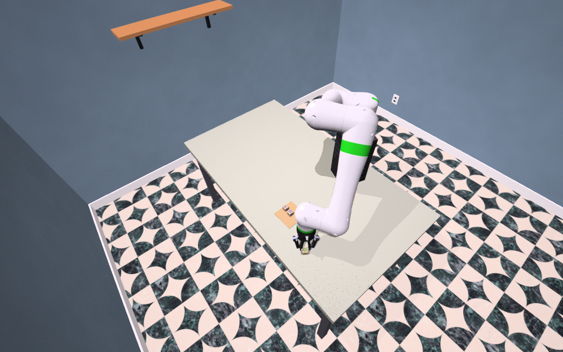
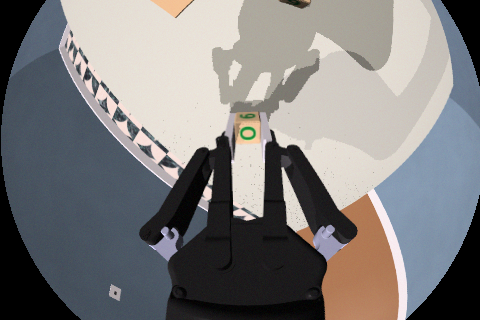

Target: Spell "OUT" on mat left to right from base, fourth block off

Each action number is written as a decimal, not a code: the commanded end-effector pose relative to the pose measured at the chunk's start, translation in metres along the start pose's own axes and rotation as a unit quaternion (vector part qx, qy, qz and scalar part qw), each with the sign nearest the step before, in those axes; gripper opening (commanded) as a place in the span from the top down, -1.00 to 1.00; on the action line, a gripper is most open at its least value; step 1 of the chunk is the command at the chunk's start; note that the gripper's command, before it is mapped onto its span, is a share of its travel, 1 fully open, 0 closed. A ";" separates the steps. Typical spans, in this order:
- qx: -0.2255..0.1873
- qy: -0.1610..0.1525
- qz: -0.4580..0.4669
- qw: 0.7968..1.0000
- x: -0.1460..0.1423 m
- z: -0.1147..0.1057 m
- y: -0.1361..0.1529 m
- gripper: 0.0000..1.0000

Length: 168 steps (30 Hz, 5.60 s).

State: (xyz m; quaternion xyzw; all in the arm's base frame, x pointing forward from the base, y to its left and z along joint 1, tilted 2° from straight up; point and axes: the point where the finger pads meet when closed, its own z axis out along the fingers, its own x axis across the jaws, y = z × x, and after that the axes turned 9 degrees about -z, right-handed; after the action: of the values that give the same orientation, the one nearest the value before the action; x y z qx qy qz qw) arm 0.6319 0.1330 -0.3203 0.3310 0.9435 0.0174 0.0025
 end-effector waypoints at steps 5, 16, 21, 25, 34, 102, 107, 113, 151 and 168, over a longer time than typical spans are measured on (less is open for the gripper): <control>0.000 0.000 0.000 1.000 0.000 0.000 0.000 0.68; 0.000 0.000 0.000 1.000 0.000 0.000 0.000 0.68; 0.000 0.000 0.000 1.000 0.000 -0.001 0.000 0.68; 0.000 0.000 0.000 1.000 0.000 -0.010 0.000 0.68; 0.000 0.000 0.000 1.000 0.000 -0.057 0.000 0.68; 0.000 0.000 -0.313 0.950 -0.010 -0.097 -0.212 0.68; 0.000 0.000 -0.313 0.950 -0.010 -0.080 -0.212 0.68; 0.000 0.000 -0.313 0.950 -0.010 -0.051 -0.213 0.68; 0.000 0.000 -0.313 0.950 -0.011 -0.007 -0.213 0.68; 0.000 0.000 -0.313 0.950 -0.011 -0.005 -0.213 0.68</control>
State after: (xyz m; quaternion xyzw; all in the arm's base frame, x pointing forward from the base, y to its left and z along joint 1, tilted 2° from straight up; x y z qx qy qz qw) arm 0.5070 -0.0397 -0.3231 0.0187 0.9997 0.0158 0.0078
